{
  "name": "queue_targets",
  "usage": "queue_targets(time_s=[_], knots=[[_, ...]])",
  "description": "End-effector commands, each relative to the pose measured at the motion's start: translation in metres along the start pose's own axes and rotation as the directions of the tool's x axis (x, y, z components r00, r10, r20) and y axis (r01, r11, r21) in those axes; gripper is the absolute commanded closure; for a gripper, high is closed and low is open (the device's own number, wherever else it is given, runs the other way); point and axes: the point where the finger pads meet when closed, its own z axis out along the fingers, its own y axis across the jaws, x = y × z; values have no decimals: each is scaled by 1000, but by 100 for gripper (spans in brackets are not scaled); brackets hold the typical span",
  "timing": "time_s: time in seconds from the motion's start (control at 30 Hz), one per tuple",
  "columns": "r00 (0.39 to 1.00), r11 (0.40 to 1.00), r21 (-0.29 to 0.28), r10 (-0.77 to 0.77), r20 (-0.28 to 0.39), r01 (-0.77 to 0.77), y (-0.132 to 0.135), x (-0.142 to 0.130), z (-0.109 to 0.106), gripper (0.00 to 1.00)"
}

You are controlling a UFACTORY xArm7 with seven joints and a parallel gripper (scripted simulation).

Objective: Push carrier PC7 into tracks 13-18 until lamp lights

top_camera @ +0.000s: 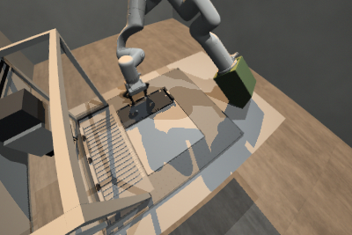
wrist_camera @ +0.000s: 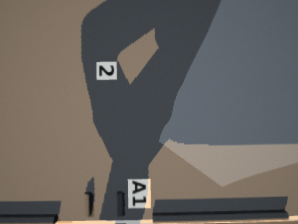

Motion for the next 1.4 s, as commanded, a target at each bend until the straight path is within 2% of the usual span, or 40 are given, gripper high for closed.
queue_targets(time_s=[0.0, 1.37], knots=[[1000, 1000, -3, 1, 0, -1, 1, -3, -1, 0], [1000, 1000, -3, 1, 0, -1, 1, -26, -1, 0]])
